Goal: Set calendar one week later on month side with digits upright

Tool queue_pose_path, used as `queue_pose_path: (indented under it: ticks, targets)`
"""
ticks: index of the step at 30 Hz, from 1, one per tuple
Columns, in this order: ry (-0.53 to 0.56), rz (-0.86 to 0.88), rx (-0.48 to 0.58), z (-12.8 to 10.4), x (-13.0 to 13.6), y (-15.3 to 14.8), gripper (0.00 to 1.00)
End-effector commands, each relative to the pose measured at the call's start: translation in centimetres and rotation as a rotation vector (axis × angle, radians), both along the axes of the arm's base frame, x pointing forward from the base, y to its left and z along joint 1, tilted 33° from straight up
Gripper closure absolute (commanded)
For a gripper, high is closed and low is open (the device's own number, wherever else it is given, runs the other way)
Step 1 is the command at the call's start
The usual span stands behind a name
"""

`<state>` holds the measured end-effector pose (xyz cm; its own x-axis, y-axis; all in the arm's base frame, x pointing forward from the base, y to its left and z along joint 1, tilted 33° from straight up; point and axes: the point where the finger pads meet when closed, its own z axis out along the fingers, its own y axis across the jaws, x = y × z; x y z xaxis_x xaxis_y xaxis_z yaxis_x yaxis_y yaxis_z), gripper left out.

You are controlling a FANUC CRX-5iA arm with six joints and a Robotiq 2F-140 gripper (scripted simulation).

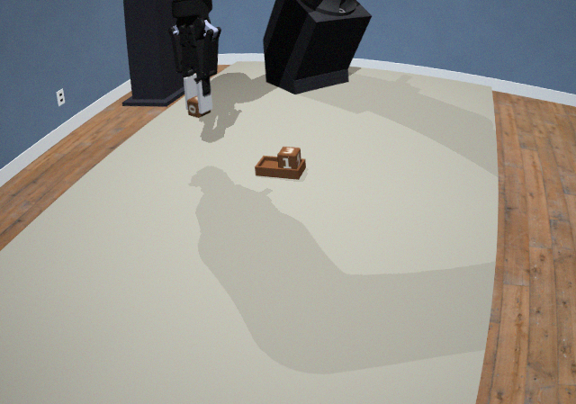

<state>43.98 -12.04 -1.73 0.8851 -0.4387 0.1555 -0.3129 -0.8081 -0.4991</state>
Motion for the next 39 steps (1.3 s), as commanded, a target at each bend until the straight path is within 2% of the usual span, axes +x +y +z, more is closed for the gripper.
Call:
queue_pose_path:
  ticks: [1, 19, 27, 39]
  targets:
    - [-0.030, 0.048, -0.001, -0.3, 0.0, -0.5, 0.83]
    - [-0.030, 0.048, -0.001, -0.8, 0.2, -0.3, 0.83]
    - [-0.030, 0.048, -0.001, -2.5, 0.9, 0.6, 0.83]
    - [-0.030, 0.048, -0.001, -7.1, 2.8, 2.8, 0.83]
